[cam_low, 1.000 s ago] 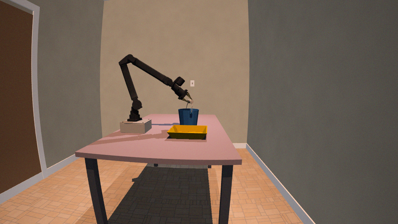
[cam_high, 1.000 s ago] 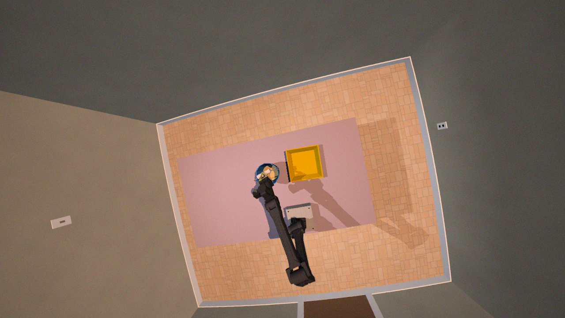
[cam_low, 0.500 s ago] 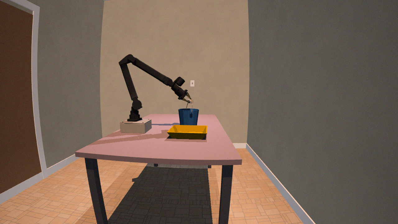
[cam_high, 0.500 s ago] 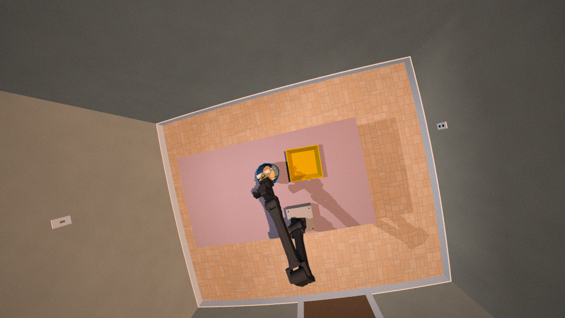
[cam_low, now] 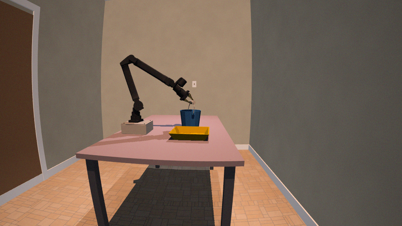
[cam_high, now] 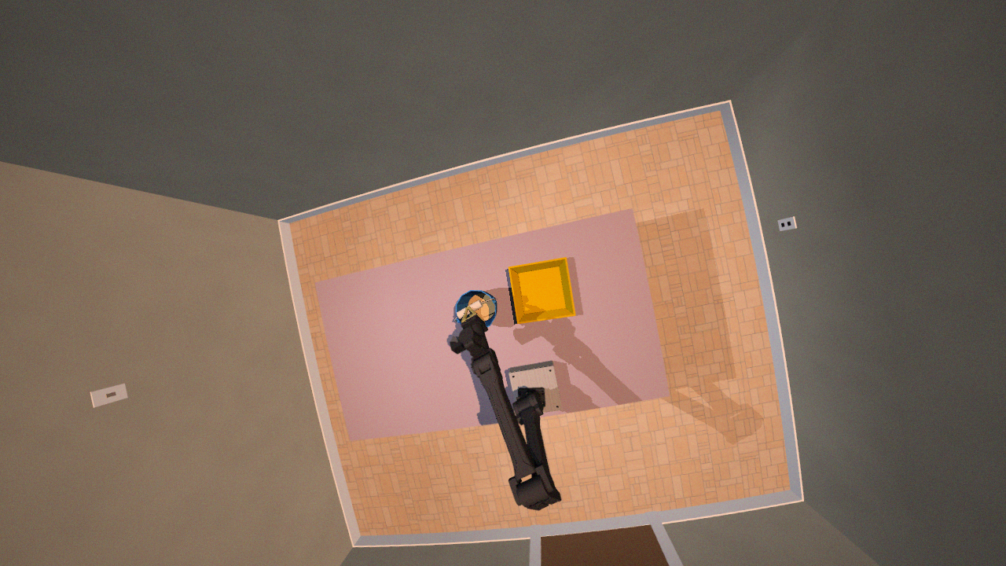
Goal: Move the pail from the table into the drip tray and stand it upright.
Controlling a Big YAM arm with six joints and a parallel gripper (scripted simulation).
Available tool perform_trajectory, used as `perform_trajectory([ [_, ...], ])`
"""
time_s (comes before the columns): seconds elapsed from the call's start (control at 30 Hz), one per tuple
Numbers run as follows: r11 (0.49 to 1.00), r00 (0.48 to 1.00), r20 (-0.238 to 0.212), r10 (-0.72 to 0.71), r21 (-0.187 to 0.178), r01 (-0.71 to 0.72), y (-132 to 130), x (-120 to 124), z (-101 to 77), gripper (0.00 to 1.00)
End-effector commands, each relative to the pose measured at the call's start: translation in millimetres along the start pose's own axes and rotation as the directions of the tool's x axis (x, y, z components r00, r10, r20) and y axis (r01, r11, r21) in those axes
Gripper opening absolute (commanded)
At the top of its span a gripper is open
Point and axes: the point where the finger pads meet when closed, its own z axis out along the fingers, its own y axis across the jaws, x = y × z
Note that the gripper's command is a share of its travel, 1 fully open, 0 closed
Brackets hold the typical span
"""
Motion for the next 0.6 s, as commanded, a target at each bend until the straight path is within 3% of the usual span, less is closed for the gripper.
perform_trajectory([
  [0.0,0.998,1.000,0.003,0.007,0.063,-0.007,-31.0,0.2,-8.7,0.21],
  [0.57,0.997,1.000,0.003,0.007,0.071,-0.007,-33.3,0.2,-11.6,0.21],
])
